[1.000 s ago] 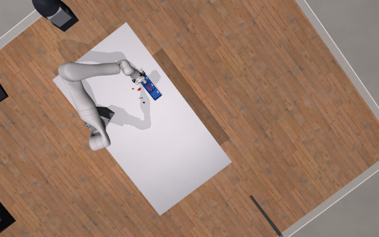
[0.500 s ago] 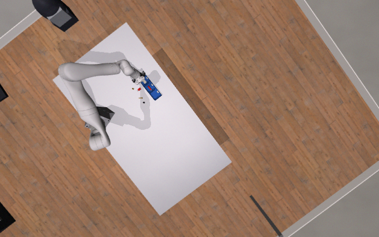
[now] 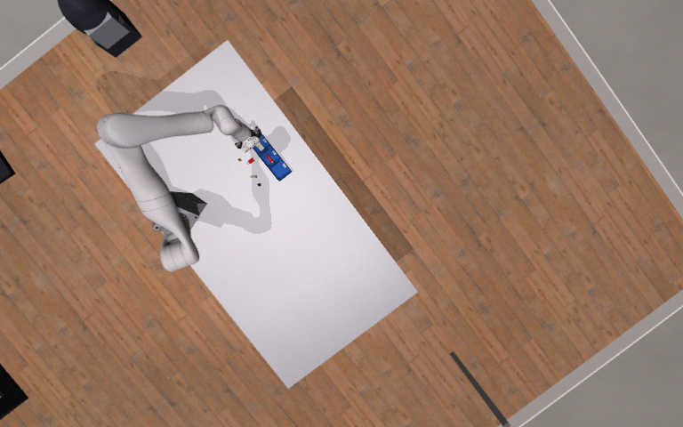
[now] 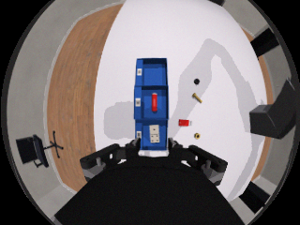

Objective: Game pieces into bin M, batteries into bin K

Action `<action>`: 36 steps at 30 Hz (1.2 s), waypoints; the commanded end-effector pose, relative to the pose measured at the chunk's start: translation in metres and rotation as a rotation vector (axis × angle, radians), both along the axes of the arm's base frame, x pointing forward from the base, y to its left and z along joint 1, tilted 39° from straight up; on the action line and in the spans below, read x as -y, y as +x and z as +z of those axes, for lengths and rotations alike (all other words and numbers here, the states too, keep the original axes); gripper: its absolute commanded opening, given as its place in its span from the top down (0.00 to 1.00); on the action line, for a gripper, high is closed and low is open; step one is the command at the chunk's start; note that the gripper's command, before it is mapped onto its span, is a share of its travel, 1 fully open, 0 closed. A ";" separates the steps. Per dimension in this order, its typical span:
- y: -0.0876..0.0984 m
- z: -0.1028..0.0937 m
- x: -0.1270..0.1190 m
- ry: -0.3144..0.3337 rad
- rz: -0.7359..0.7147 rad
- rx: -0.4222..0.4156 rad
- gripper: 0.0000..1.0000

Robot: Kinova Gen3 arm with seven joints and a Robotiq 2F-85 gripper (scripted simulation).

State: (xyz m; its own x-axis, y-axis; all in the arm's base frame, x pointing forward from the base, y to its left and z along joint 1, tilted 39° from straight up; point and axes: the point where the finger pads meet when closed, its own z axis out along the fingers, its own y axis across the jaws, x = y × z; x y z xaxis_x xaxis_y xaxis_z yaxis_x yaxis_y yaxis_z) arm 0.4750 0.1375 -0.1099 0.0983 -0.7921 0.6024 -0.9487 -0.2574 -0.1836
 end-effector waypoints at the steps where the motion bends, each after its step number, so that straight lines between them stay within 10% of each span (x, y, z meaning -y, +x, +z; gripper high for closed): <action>1: -0.006 0.011 -0.009 0.004 0.000 0.001 0.00; 36: -0.034 0.084 -0.065 0.007 0.009 -0.004 0.00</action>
State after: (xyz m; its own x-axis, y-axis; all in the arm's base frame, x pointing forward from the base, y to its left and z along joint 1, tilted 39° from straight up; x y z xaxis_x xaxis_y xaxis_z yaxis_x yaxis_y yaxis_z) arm 0.4419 0.1975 -0.0284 0.1018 -0.7943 0.5990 -0.9478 -0.2603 -0.1841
